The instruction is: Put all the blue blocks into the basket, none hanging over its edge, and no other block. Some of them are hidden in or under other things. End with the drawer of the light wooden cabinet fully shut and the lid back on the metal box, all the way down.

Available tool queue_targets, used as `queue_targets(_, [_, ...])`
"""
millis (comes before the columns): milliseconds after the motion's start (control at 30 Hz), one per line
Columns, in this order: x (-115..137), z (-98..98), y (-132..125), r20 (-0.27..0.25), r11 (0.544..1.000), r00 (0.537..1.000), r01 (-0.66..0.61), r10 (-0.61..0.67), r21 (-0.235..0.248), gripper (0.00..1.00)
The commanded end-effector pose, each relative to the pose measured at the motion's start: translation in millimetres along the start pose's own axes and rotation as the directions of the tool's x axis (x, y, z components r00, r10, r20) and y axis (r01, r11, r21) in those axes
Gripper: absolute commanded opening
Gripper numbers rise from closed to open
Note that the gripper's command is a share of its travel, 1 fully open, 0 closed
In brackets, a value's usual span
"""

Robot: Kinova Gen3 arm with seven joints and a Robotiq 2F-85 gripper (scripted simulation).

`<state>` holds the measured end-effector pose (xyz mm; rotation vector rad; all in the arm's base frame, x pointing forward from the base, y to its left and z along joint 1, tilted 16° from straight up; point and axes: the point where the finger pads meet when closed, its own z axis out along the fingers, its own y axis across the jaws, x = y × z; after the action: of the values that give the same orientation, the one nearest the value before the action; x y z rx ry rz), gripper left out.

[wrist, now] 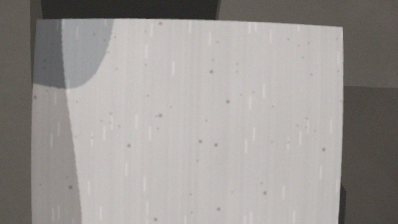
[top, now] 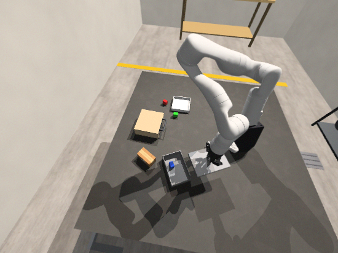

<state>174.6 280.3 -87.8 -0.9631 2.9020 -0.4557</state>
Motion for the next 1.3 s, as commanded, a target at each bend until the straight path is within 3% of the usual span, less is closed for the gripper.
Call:
queue_targets(0, [16, -1.5, 1, -0.001, 0.986, 0.986, 0.169, -0.169, -0.005, 0.10])
queue_targets(167, [32, -2.3, 1, 0.004, 0.943, 0.943, 0.332, -0.332, -0.008, 0.10])
queue_targets(467, [43, -3.0, 1, 0.008, 0.896, 0.896, 0.445, -0.445, -0.010, 0.10])
queue_targets(1267, [45, -1.7, 1, 0.009, 0.886, 0.886, 0.464, -0.464, -0.010, 0.10])
